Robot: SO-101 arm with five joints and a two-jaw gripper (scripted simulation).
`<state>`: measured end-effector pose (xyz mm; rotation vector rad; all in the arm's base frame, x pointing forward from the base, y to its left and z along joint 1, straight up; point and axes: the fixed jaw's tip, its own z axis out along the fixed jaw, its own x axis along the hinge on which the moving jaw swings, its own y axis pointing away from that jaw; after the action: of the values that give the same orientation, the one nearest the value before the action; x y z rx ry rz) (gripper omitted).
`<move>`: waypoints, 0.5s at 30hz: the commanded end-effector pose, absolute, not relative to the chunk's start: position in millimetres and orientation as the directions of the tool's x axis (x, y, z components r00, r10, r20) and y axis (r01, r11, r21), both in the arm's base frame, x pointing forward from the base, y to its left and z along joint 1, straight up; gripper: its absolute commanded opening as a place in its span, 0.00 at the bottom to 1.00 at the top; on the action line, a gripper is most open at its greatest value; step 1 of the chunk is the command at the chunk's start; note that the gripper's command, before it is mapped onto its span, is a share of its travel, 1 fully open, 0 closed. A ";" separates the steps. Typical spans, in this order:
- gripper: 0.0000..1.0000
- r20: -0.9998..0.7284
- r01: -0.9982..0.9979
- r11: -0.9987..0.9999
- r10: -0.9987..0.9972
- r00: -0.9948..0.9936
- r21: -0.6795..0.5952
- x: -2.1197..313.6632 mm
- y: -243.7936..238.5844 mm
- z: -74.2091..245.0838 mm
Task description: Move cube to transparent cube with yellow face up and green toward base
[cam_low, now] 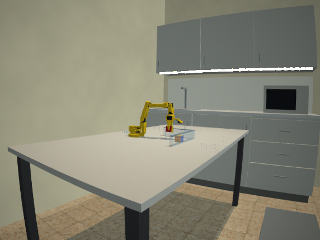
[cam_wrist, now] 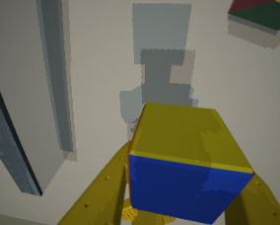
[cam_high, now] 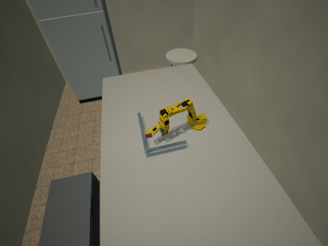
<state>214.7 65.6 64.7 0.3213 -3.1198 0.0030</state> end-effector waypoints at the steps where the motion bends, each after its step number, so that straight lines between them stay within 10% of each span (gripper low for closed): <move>1: 0.22 -0.059 -0.203 0.979 -0.203 -0.977 0.003 220.5 66.4 76.9; 15: 0.22 -0.094 -0.204 0.979 -0.203 -0.975 0.005 221.7 67.0 77.0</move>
<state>216.3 65.9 65.7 0.3224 -3.1373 -0.0014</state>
